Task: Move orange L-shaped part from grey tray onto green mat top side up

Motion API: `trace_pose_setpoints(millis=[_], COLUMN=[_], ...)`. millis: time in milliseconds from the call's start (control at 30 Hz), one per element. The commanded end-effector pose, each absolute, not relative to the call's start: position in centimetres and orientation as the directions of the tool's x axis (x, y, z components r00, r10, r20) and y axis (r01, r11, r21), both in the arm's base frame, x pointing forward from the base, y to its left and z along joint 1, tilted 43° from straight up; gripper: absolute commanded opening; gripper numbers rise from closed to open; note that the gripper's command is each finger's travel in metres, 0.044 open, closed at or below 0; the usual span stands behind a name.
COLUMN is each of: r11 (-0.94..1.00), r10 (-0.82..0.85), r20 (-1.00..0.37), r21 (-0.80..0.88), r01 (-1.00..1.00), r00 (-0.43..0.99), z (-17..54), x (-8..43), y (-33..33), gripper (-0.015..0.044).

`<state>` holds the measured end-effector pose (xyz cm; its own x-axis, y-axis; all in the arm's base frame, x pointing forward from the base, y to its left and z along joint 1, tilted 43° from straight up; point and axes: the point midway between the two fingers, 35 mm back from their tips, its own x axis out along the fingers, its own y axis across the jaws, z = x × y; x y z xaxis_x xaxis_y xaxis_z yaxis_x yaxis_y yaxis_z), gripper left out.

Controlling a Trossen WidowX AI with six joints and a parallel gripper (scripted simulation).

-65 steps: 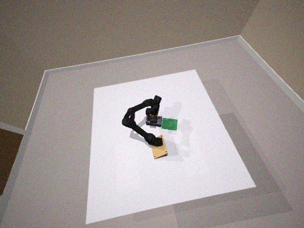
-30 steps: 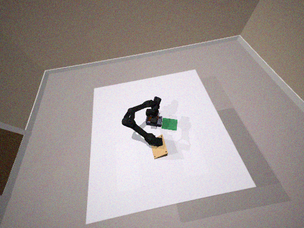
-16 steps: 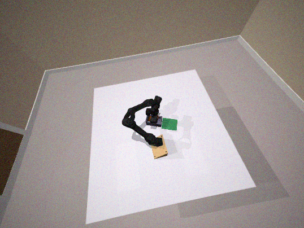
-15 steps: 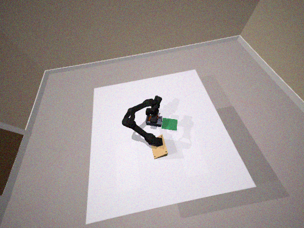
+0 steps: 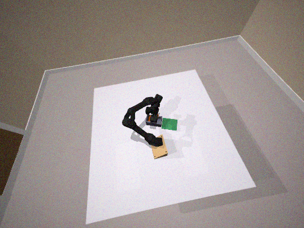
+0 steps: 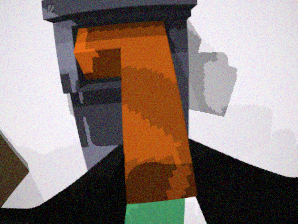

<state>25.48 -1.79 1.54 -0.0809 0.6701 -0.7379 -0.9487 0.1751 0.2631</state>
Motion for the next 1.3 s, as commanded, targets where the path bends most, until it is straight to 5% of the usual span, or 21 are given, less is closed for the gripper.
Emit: trace_pose_setpoints(millis=[0, 1267], r11=[0.174, 0.175], r10=[0.671, 0.669], r20=[-0.737, -0.739], r21=[0.256, 0.257], r01=[-0.951, -0.951], r00=[-0.076, -0.076], z=[2.2, 3.1], x=[25.8, 25.0], y=[-2.2, -6.6], gripper=[0.0000, 0.0000])
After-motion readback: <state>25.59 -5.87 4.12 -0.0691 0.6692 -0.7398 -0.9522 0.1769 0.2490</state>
